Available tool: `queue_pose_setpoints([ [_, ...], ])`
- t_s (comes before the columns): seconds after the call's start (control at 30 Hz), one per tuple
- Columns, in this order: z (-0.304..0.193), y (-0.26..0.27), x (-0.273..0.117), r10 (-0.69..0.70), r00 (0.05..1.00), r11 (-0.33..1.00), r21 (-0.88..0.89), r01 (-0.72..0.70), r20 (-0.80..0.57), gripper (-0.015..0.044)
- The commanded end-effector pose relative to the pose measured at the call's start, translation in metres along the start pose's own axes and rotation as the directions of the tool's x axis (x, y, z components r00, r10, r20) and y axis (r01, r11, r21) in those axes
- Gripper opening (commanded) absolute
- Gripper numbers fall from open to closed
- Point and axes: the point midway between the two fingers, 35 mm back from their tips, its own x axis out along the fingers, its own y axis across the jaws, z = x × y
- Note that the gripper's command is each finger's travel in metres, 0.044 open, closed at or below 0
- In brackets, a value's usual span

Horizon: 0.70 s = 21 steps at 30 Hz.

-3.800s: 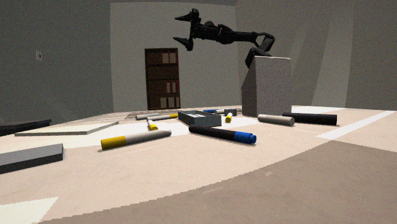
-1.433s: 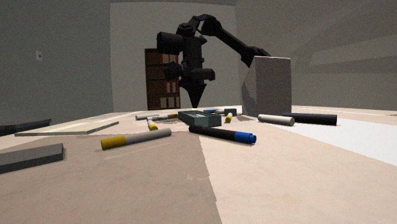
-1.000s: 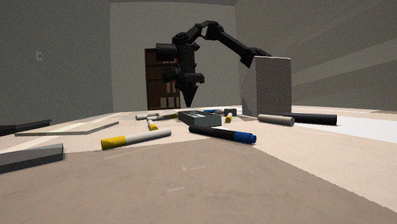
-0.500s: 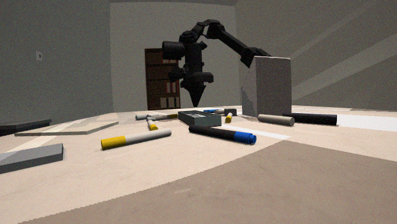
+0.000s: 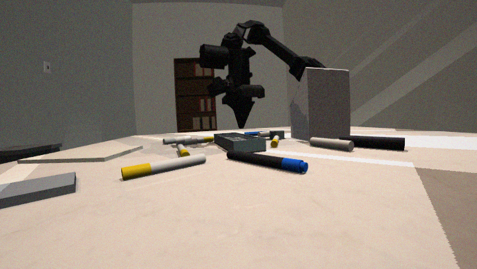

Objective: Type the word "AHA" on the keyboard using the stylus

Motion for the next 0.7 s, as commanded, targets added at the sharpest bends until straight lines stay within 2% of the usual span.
queue_pose_setpoints([
  [0.0, -0.003, 0.055, 0.000, 0.010, 1.000, 1.000, -0.015, -0.010, -0.003, 0.0000],
  [0.57, -0.004, 0.066, 0.000, 0.008, 1.000, 1.000, -0.015, -0.008, -0.003, 0.0000],
  [0.67, -0.003, 0.067, -0.022, 0.011, 1.000, 1.000, -0.015, -0.011, -0.003, 0.0000],
])
